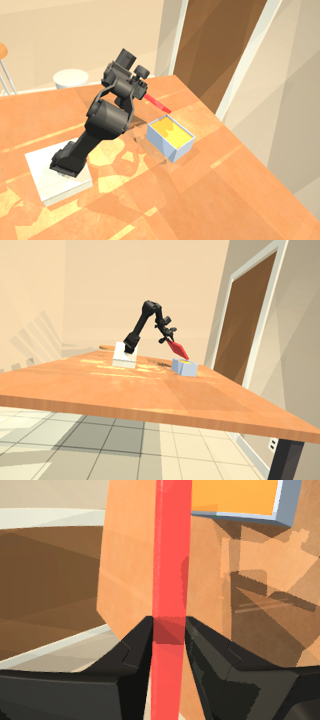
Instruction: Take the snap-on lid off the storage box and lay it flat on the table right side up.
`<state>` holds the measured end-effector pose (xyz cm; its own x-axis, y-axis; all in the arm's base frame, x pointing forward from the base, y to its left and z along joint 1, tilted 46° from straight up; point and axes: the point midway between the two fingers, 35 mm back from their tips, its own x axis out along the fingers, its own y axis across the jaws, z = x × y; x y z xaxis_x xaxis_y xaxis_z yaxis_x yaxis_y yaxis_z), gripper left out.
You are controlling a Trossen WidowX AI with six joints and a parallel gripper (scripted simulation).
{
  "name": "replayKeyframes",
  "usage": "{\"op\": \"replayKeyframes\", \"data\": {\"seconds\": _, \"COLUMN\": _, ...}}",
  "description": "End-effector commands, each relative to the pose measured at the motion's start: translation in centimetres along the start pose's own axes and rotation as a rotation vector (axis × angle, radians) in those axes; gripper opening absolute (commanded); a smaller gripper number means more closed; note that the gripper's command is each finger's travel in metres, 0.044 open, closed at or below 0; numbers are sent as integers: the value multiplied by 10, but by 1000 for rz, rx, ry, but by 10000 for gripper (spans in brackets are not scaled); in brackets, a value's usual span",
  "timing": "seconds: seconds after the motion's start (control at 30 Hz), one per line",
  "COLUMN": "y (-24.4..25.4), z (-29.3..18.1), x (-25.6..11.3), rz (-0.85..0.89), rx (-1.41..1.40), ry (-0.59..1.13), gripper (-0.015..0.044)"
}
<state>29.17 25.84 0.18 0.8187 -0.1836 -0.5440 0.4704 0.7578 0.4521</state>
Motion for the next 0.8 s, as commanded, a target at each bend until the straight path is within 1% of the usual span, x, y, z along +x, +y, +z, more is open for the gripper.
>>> {"op": "replayKeyframes", "data": {"seconds": 0.0, "y": 7, "z": -8, "x": -4, "rz": 17, "rx": 17, "ry": -1, "gripper": 0}}
{"op": "replayKeyframes", "data": {"seconds": 0.77, "y": 5, "z": -54, "x": -7, "rz": 18, "rx": 19, "ry": 1, "gripper": 0}}
